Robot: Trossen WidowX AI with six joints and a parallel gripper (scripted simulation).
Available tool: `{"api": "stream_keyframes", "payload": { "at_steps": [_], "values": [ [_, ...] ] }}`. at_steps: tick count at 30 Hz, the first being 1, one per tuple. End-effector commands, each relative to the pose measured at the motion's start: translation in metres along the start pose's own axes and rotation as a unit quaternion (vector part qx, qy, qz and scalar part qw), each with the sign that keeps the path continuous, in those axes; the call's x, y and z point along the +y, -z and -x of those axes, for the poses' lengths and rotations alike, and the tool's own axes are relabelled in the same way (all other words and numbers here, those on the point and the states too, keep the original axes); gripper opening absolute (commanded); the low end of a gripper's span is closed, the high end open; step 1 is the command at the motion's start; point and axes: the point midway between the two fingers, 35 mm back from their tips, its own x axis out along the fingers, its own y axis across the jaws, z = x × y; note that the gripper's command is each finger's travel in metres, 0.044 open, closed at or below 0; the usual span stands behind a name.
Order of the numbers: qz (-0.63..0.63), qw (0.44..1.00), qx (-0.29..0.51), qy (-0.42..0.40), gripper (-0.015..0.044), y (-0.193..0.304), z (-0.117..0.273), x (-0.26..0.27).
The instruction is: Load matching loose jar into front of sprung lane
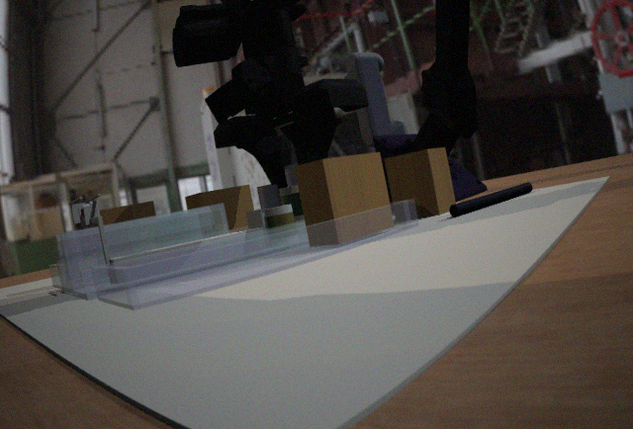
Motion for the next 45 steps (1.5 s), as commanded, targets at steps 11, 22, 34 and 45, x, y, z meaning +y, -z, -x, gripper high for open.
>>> {"api": "stream_keyframes", "payload": {
  "at_steps": [11, 22, 34, 45],
  "values": [
    [0.005, 1.000, -0.008, -0.004, 0.0000, -0.005, -0.004, 0.001],
    [0.005, 1.000, -0.008, -0.004, 0.0000, -0.004, -0.007, 0.001],
    [0.005, 1.000, -0.008, -0.004, 0.0000, -0.003, -0.010, 0.001],
    [0.005, 1.000, -0.008, -0.004, 0.0000, -0.003, -0.014, 0.000]
  ]
}}
